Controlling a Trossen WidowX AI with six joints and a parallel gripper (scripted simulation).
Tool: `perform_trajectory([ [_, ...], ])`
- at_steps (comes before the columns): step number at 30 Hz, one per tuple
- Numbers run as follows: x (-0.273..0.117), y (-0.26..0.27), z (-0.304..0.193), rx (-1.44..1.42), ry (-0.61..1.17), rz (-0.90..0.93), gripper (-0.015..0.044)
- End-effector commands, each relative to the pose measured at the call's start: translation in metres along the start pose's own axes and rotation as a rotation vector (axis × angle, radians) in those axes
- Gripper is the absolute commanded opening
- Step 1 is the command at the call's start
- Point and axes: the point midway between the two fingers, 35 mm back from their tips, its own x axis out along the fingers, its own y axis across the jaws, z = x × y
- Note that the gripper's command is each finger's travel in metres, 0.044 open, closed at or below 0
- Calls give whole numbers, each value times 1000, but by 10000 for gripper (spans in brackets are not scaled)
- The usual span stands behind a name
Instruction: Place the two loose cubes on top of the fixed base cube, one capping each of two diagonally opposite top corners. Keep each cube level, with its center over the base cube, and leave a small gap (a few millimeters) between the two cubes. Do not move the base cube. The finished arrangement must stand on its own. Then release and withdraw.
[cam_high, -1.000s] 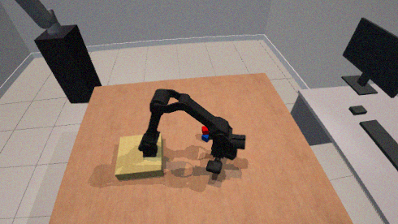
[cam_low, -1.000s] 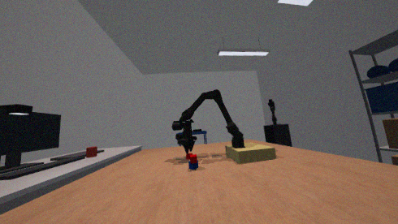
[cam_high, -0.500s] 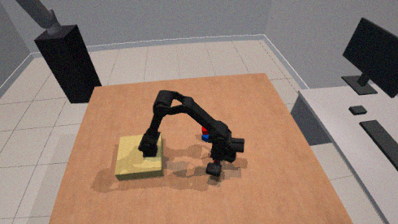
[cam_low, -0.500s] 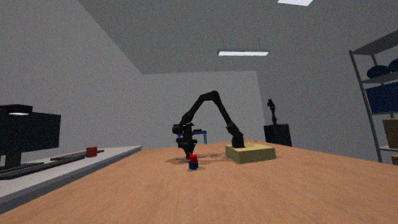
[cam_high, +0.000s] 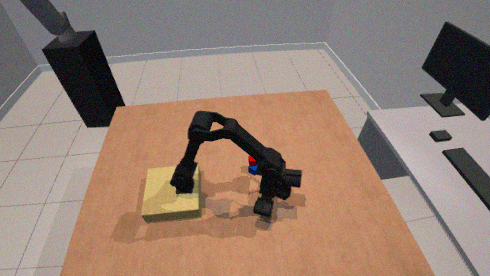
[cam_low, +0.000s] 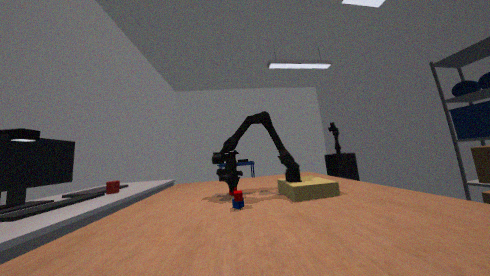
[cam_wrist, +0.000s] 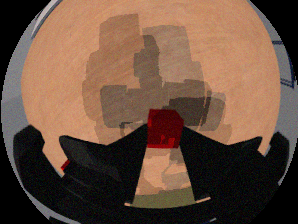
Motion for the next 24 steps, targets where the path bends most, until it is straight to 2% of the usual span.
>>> perform_trajectory([
  [1, -15, 0, 4, -3, -12, 0, 105],
  [24, -88, 1, 2, -3, -12, 0, 105],
])
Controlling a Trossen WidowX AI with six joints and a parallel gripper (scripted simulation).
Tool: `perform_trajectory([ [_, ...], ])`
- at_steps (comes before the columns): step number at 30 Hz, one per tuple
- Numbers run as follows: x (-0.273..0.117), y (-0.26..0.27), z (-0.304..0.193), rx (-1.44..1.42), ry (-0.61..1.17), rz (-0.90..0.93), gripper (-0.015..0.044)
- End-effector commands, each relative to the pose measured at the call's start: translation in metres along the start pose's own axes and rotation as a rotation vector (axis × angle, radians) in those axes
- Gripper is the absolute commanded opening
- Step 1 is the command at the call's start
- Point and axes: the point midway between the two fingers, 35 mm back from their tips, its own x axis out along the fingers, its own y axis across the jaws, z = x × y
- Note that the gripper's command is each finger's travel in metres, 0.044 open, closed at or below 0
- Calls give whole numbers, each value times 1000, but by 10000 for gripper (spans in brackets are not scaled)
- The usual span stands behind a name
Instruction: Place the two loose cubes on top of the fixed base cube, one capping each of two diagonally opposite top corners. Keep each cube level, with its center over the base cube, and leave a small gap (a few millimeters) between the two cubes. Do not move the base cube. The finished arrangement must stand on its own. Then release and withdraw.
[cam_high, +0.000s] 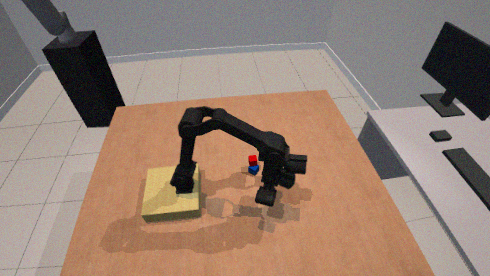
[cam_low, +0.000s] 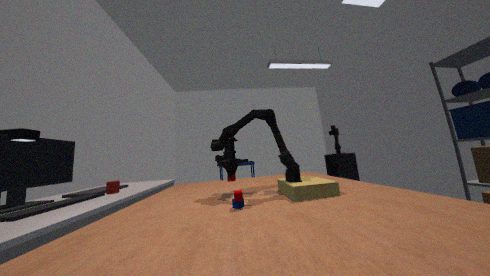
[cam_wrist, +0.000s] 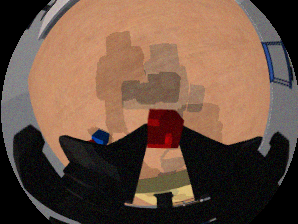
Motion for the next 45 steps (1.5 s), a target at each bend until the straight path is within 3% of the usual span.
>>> perform_trajectory([
  [1, -17, 0, -1, -1, -7, -1, 105],
  [10, -28, 4, -5, 32, -7, 0, 105],
  [45, -20, 102, -58, 802, 3, 10, 105],
])
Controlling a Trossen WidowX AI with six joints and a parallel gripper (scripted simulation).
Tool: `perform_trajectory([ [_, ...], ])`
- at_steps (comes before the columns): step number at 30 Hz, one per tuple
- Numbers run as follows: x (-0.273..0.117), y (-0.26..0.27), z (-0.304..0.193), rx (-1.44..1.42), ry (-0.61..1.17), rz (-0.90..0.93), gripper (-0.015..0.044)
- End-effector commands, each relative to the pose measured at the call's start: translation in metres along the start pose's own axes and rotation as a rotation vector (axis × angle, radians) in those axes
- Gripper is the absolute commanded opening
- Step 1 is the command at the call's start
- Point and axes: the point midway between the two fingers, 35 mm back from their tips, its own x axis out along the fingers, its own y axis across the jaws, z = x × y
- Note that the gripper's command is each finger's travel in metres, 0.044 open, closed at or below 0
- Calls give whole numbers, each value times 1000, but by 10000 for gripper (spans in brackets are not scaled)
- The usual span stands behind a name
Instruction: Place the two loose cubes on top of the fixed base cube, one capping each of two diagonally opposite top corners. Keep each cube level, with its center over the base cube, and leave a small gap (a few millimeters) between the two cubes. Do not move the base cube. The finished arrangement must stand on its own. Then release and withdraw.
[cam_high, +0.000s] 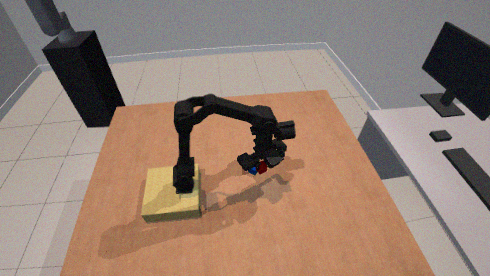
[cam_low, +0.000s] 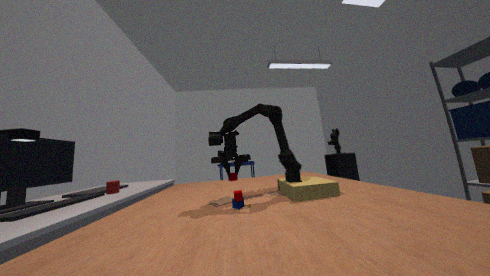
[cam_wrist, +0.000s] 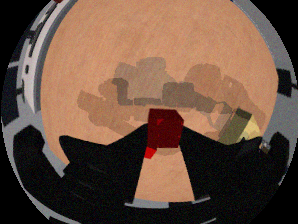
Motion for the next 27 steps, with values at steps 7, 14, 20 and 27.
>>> perform_trajectory([
  [7, 1, 5, -33, 231, 5, 8, 105],
  [14, 3, 6, -52, 370, 7, 7, 105],
  [20, 3, 7, -52, 373, 7, 7, 105],
  [27, 23, 6, -53, 380, 7, 7, 105],
])
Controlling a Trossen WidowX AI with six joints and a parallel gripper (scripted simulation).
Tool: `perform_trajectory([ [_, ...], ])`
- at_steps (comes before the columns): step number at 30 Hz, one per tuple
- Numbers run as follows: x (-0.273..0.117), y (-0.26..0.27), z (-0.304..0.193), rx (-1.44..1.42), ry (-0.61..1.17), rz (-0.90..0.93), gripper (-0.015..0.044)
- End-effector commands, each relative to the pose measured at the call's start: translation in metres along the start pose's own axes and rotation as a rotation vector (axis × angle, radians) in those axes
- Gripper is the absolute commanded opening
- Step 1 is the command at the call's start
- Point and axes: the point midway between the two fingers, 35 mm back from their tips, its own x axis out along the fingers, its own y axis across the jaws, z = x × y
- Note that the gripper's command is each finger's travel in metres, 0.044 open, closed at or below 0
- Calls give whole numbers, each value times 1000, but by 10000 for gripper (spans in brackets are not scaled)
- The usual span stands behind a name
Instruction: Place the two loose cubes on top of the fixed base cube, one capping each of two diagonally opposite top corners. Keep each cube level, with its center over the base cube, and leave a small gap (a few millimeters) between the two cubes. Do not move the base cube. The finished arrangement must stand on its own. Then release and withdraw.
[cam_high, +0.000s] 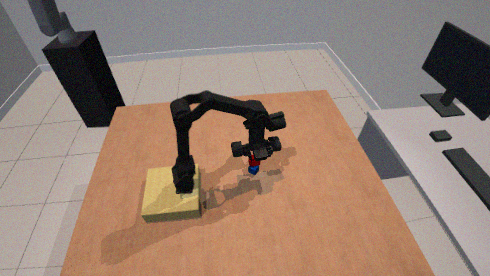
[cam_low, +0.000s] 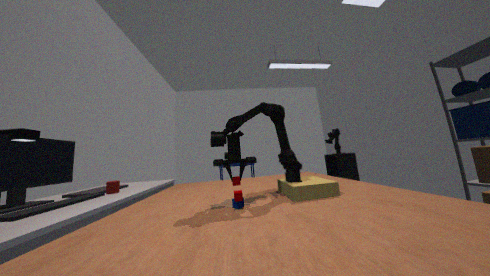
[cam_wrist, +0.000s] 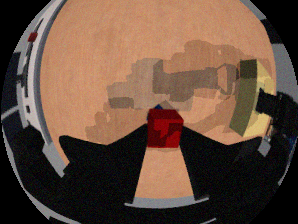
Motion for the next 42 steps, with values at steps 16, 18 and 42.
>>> perform_trajectory([
  [16, 21, -2, -1, 11, 2, -3, 105],
  [18, 24, -1, -1, 11, 2, -3, 105],
  [42, 51, 0, -1, 2, 2, -3, 105],
])
